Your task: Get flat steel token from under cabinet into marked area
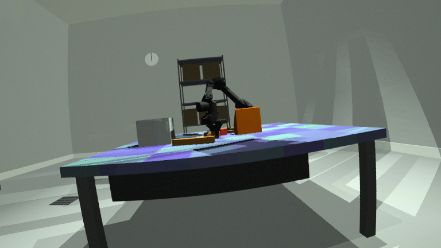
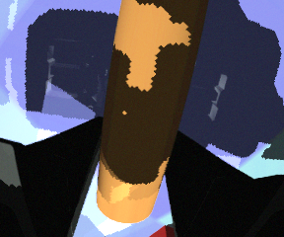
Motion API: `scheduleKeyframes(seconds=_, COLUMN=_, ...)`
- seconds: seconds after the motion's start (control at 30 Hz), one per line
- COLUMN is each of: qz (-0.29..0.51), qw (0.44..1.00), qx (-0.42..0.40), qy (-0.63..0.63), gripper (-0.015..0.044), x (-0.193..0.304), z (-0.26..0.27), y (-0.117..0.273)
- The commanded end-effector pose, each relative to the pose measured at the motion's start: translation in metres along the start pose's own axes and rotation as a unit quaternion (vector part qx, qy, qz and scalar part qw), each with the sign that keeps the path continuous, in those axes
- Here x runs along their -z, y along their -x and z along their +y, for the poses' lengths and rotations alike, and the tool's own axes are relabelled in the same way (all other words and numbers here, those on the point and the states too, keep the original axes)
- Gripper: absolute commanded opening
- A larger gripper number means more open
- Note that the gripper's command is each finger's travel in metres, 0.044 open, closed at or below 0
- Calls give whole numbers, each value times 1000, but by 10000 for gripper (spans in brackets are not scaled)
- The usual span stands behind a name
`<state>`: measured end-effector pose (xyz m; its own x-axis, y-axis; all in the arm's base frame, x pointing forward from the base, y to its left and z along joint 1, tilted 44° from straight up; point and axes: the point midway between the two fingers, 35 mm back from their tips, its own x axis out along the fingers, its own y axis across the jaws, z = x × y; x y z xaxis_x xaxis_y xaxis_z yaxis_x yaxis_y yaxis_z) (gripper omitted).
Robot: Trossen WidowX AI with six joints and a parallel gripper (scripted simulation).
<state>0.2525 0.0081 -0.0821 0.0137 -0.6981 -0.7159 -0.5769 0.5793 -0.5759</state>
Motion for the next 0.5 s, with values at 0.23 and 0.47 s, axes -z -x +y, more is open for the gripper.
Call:
scheduleKeyframes(seconds=0.23, qz=-3, qw=1000, qx=-3, qy=5, gripper=0, x=-4, z=9, y=2)
scheduleKeyframes(seconds=0.47, qz=-3, qw=1000, qx=-3, qy=5, gripper=0, x=-6, z=13, y=2)
